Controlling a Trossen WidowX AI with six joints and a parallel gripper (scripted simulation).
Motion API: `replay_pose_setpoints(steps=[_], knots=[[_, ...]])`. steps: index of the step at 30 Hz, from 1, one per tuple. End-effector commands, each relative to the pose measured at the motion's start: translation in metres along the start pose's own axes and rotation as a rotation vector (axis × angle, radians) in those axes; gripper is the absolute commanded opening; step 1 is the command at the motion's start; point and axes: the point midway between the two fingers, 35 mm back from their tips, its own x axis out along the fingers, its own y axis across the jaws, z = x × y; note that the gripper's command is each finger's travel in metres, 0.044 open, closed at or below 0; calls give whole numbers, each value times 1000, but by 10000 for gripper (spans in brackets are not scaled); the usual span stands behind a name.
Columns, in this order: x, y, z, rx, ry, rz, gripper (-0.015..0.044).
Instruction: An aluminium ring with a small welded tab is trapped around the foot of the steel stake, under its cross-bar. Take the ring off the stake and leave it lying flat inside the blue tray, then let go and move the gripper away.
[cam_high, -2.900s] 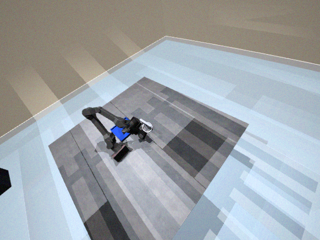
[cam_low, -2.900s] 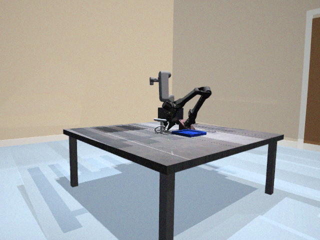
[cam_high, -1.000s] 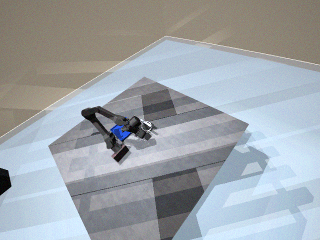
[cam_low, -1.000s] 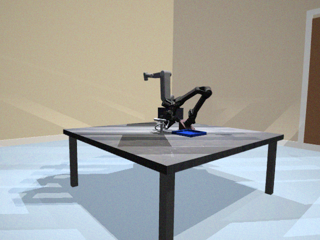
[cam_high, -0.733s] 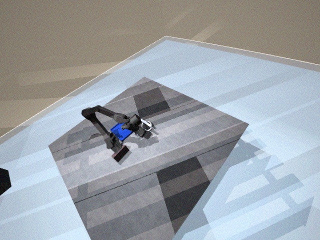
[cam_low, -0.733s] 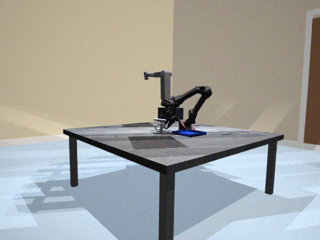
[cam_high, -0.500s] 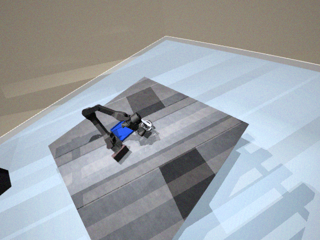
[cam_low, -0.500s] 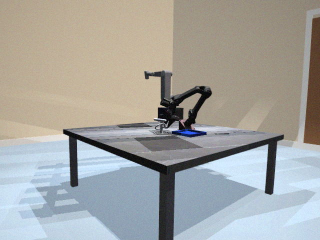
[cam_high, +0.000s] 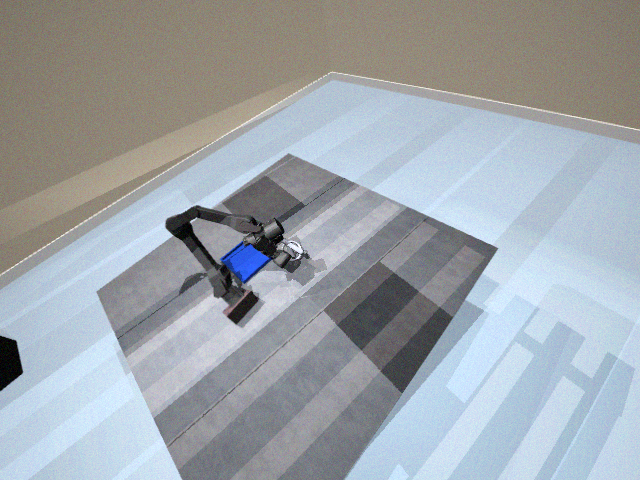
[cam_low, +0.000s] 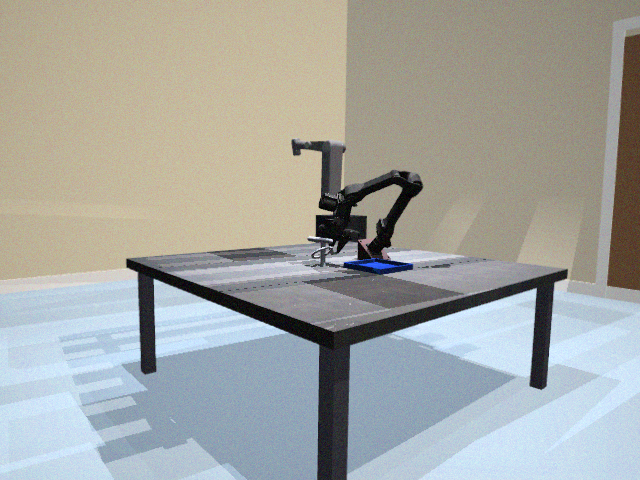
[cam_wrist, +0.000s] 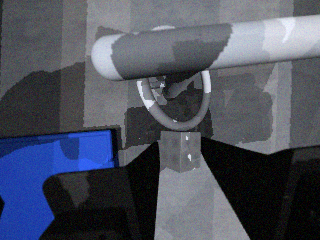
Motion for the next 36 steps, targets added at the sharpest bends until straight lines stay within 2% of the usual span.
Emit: replay_pose_setpoints(steps=[1,36], knots=[[-5,1,3,-12,30,-13,0],[-21,22,6,-42,41,-129,0]])
